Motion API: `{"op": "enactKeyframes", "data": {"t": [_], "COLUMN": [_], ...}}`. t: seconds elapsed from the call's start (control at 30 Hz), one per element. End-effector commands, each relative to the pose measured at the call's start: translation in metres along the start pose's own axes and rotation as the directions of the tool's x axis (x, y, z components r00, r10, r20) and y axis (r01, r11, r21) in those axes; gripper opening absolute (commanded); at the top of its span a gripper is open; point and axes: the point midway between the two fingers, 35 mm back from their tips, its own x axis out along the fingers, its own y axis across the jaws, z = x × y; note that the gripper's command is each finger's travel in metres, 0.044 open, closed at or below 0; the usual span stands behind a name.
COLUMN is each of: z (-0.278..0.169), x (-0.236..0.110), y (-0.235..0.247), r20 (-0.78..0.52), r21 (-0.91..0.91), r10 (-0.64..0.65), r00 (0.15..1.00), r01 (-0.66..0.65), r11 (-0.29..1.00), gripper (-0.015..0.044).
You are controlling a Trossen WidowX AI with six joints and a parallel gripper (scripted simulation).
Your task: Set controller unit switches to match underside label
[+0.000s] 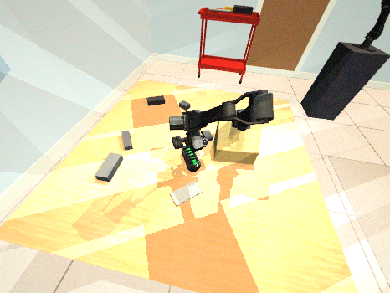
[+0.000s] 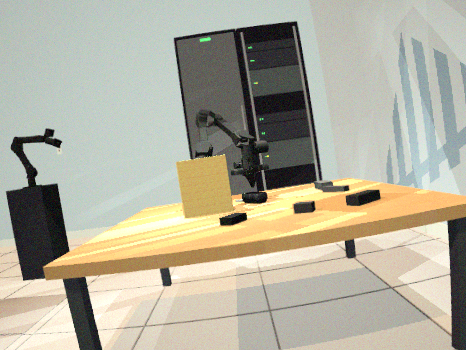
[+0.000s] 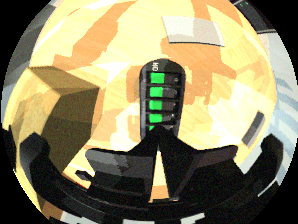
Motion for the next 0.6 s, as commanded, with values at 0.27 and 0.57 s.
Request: {"op": "enactKeyframes", "data": {"t": [0.27, 0.57], "z": [-0.001, -0.001], "x": [0.020, 0.031], "y": [0.003, 0.003], "r20": [-0.001, 0.003], "r21": [0.010, 0.011], "r10": [0.007, 0.006], "r00": [1.000, 1.000], "r01": [-0.007, -0.006], "r11": [1.000, 1.000], "gripper": [0.0000, 0.0000]}}
